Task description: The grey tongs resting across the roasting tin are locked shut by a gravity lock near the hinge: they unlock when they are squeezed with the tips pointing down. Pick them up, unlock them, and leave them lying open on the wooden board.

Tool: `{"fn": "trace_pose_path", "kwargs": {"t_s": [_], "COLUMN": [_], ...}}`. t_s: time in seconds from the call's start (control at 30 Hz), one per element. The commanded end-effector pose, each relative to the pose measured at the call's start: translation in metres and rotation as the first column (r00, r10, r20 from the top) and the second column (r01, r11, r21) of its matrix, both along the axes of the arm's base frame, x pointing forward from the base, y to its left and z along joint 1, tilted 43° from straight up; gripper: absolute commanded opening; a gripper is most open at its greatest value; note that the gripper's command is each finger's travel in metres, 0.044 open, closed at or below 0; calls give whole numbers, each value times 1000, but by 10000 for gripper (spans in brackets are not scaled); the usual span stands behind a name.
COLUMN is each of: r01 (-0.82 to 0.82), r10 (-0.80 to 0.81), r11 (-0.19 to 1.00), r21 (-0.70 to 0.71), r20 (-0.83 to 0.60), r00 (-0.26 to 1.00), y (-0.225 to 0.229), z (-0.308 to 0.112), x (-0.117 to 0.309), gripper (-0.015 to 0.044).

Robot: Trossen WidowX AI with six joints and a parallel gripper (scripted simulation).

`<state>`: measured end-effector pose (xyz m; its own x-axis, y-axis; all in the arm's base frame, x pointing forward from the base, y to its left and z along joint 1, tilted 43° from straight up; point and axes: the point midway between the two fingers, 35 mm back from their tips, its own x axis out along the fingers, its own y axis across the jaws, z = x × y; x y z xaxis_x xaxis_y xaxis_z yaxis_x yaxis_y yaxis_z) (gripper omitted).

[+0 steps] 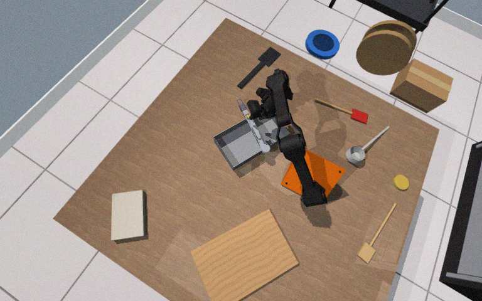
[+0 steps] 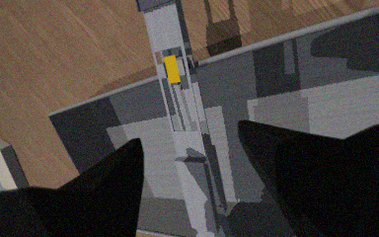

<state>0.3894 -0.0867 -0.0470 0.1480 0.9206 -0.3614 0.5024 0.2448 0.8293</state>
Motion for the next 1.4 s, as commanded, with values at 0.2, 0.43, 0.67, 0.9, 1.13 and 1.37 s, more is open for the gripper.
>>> {"fn": "trace_pose_path", "kwargs": {"t_s": [0.2,0.43,0.67,0.9,1.13,1.37], "r01": [-14,-28,-41,-55,-69,-75], "r10": [14,28,42,56,70,76], "r11": [1000,1000,999,998,997,997], "r21": [-4,-9,-12,-16,-18,-22], "r20": [10,21,32,43,55,60], "r00": [1000,999,999,998,996,995], "y": [15,26,37,48,59,60], "z": [-6,-10,-14,-18,-22,-22], "x": [3,5,7,8,8,8], "gripper": [260,260,260,260,260,181]}}
